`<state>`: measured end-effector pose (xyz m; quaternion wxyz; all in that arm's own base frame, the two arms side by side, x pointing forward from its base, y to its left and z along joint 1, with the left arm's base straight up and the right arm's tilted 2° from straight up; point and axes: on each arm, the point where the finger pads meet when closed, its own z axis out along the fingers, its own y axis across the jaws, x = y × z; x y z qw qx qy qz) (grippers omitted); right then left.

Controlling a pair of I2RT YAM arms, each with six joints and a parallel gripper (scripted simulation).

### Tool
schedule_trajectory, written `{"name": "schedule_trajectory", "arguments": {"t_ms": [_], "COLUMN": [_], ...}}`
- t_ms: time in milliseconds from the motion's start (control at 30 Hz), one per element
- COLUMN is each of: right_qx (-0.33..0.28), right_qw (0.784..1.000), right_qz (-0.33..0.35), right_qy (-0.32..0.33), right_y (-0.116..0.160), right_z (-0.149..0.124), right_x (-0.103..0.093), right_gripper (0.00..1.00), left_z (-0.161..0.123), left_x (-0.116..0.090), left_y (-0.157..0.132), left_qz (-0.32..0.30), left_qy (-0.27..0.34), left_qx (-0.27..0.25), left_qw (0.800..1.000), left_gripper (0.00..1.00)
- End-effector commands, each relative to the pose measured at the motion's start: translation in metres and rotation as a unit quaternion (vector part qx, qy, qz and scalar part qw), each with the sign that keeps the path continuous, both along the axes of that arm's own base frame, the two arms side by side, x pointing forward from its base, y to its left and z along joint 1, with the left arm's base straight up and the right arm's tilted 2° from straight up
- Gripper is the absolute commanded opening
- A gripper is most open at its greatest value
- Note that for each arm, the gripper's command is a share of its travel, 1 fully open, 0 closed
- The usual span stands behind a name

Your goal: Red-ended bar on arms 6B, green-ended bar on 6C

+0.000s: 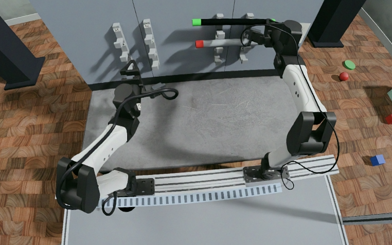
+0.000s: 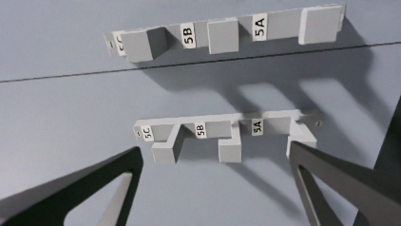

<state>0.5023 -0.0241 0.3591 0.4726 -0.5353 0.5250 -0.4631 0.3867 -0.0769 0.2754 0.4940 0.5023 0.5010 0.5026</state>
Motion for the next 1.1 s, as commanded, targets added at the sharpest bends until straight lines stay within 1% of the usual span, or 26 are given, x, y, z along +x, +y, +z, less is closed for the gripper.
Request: {"name": "schedule_trajectory", "arguments": {"t_ms": [0, 1067], "right_qx": [0.007, 0.007], "right_qw": [0.999, 0.999], "right_qz": [-0.003, -0.003], "right_qy": [-0.043, -0.043], "right_y": [-0.0030, -0.0056], "right_z": [0.0315, 0.0259], "right_x": [0.0021, 0.0002], "right_gripper": [0.00, 0.00], "left_z": [0.0026, 0.0026], "left_x": [-0.0043, -0.0043], "left_y": [0.0011, 0.0011], "left_qz": [-0.003, -0.003], "left_qy": [-0.004, -0.004], "left_qx": [-0.005, -0.005], "left_qw": [1.000, 1.000], "left_gripper": [1.00, 1.00]}}
